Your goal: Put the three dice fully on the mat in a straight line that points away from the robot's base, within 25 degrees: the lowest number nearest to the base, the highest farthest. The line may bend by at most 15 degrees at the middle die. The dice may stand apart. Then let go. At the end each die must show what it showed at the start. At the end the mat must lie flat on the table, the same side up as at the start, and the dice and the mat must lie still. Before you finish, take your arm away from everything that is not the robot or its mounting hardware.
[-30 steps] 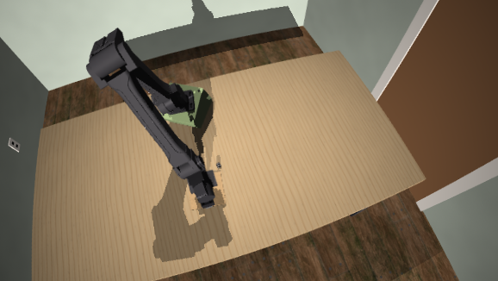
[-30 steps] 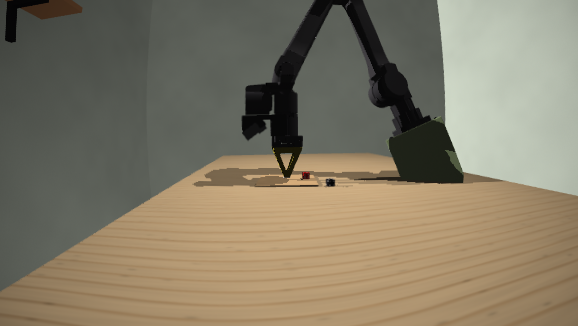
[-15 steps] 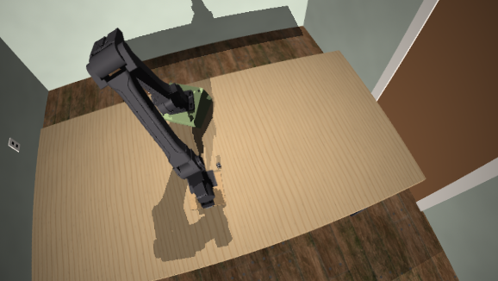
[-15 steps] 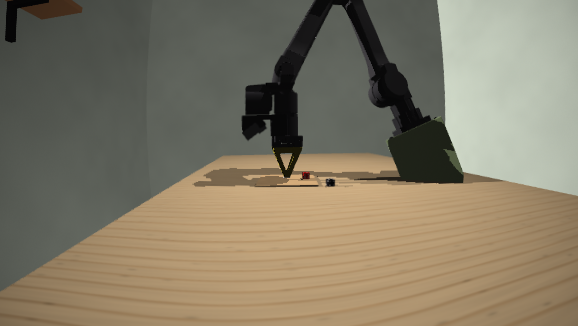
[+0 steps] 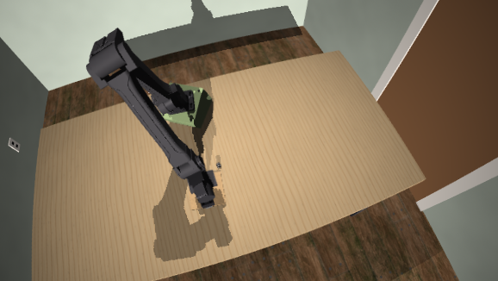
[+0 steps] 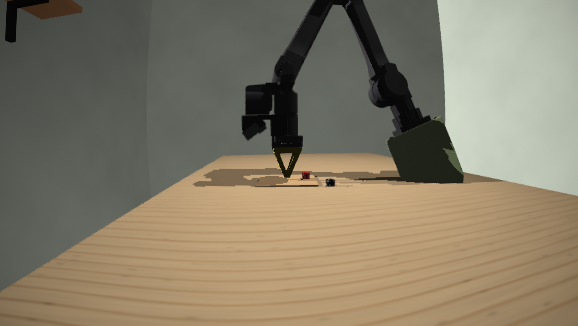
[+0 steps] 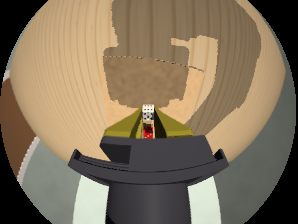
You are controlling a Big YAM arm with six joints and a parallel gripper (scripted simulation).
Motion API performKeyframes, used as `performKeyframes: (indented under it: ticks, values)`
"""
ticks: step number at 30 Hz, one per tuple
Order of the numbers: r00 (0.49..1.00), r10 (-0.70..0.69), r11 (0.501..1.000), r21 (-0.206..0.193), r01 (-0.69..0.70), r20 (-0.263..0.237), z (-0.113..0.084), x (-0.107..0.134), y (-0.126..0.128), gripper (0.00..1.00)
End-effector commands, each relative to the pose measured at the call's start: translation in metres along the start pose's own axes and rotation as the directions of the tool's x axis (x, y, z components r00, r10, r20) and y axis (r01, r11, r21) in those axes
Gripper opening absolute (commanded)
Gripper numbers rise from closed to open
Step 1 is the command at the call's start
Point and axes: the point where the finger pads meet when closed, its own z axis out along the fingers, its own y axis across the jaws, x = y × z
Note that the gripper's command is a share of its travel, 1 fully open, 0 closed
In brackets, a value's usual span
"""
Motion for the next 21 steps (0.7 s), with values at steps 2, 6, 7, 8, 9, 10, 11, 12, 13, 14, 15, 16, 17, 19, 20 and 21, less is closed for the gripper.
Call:
performKeyframes:
  ticks: [2,6,7,8,9,10,11,12,13,14,15,16,17,19,20,21]
  values:
    - [1.0,0.008,1.0,0.002,-0.008,0.025,-0.0002,-0.0086,-0.0055,0.11]
    - [1.0,0.005,1.0,0.002,-0.005,0.014,0.004,-0.0056,-0.0047,0.11]
    - [1.0,0.005,1.0,0.002,-0.005,0.014,0.0044,-0.0054,-0.0047,0.11]
    - [1.0,0.005,1.0,0.002,-0.005,0.014,0.0046,-0.0053,-0.0047,0.11]
    - [1.0,0.006,1.0,0.002,-0.006,0.018,0.0038,-0.006,-0.005,0.11]
    - [1.0,0.006,1.0,0.002,-0.006,0.02,0.0033,-0.0065,-0.0052,0.11]
    - [1.0,0.007,1.0,0.002,-0.007,0.021,0.0034,-0.0075,-0.0053,0.11]
    - [1.0,0.006,1.0,0.002,-0.006,0.02,0.0044,-0.008,-0.005,0.11]
    - [1.0,0.006,1.0,0.002,-0.006,0.017,0.0055,-0.0075,-0.0048,0.11]
    - [1.0,0.006,1.0,0.002,-0.006,0.017,0.0055,-0.0075,-0.0049,0.11]
    - [1.0,0.007,1.0,0.002,-0.007,0.02,0.0049,-0.008,-0.005,0.11]
    - [1.0,0.007,1.0,0.002,-0.007,0.02,0.0049,-0.008,-0.005,0.11]
    - [1.0,0.007,1.0,0.002,-0.007,0.02,0.0049,-0.008,-0.005,0.11]
    - [0.999,0.011,1.0,0.002,-0.011,0.031,0.0016,-0.0106,-0.0059,0.11]
    - [0.999,0.01,1.0,0.002,-0.01,0.031,0.0017,-0.0105,-0.0059,0.11]
    - [0.999,0.01,1.0,0.002,-0.01,0.031,0.0017,-0.0105,-0.0059,0.11]
